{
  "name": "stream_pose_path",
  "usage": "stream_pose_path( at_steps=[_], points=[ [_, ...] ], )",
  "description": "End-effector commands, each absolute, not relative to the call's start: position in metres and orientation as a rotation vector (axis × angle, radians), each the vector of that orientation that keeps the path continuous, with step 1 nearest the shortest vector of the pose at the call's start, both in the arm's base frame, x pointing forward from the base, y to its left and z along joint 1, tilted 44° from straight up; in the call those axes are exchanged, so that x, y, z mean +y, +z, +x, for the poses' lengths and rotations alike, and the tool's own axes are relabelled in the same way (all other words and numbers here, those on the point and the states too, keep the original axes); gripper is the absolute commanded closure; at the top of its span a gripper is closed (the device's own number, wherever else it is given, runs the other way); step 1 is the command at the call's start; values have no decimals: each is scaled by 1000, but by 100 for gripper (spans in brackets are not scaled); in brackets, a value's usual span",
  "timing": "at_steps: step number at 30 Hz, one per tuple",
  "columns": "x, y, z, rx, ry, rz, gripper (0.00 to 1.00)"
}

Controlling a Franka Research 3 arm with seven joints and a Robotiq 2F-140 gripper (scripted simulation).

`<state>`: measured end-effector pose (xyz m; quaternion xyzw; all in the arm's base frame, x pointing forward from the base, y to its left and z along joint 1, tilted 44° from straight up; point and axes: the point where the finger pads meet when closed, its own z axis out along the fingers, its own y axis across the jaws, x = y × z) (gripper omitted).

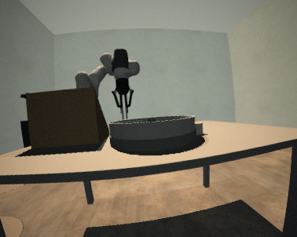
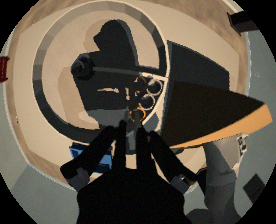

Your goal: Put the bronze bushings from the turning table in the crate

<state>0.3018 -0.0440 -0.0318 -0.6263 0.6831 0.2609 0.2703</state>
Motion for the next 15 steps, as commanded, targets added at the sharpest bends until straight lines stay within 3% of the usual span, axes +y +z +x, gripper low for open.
stream_pose_path(
  at_steps=[1, 15],
  points=[
    [-44, -33, 301, 1839, 700, -1690, 90],
    [-44, -34, 299, 1839, 700, -1690, 90]
  ],
)
